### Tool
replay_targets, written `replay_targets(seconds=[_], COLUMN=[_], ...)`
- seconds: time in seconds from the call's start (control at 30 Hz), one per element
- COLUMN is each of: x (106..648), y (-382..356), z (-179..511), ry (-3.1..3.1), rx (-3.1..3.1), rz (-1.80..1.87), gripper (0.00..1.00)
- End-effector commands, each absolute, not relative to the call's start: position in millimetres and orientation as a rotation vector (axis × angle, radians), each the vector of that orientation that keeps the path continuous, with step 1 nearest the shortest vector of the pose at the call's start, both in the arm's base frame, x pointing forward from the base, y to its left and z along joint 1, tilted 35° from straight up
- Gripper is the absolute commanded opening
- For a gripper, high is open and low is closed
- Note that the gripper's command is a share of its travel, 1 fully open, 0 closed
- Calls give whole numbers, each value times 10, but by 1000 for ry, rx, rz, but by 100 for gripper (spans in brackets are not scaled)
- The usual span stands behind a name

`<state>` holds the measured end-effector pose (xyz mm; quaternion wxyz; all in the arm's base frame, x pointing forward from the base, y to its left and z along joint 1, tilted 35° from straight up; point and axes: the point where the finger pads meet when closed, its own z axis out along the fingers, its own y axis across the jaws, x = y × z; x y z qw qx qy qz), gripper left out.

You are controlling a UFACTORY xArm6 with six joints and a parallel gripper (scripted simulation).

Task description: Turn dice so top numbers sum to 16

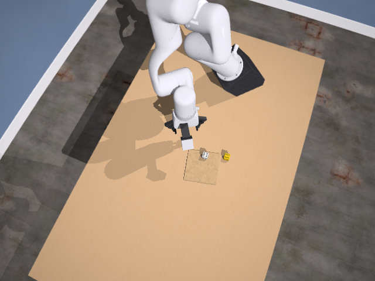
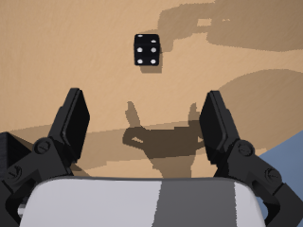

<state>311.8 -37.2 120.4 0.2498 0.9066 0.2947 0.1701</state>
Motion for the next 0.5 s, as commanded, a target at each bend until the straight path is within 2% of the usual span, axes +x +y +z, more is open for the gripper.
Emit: replay_targets(seconds=[0.0,0.03,0.07,0.47], x=[3120,3120,3120,3120], y=[-376,-376,-376,-376], z=[1213,1213,1213,1213], ry=[827,827,827,827], rx=[2467,2467,2467,2467], rz=[459,459,459,459], gripper=[100,100,42,42])
